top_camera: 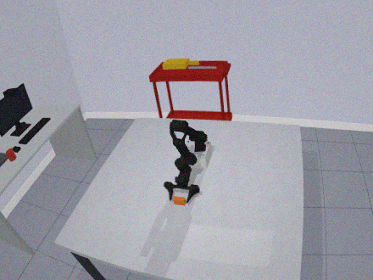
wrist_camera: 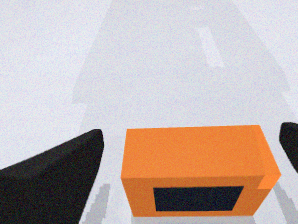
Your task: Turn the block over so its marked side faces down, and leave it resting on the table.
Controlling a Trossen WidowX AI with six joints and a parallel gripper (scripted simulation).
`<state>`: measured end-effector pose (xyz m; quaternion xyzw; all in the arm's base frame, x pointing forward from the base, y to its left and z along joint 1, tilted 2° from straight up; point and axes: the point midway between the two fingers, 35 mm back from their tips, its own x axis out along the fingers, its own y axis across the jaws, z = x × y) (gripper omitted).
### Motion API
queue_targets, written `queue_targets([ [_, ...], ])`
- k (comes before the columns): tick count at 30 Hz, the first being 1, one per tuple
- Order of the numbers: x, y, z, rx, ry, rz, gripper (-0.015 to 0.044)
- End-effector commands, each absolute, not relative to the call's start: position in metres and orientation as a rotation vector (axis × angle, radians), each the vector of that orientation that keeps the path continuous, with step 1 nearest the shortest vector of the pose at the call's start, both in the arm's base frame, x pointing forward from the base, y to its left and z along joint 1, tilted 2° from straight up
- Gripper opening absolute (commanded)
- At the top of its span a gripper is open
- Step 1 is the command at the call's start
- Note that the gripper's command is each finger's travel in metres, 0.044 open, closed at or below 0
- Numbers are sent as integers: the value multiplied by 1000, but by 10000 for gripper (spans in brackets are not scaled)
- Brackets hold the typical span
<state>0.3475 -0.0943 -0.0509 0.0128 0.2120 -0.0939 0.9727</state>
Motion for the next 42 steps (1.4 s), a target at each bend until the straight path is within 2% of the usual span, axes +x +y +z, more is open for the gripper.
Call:
queue_targets([
  [1,347,-94,-51,31,426,-186,440],
  [11,350,-95,-51,34,449,-187,440],
  [19,363,-99,-32,63,717,-185,440],
  [28,331,-90,20,84,973,-176,440],
  [42,333,-91,21,87,1001,-175,440],
])
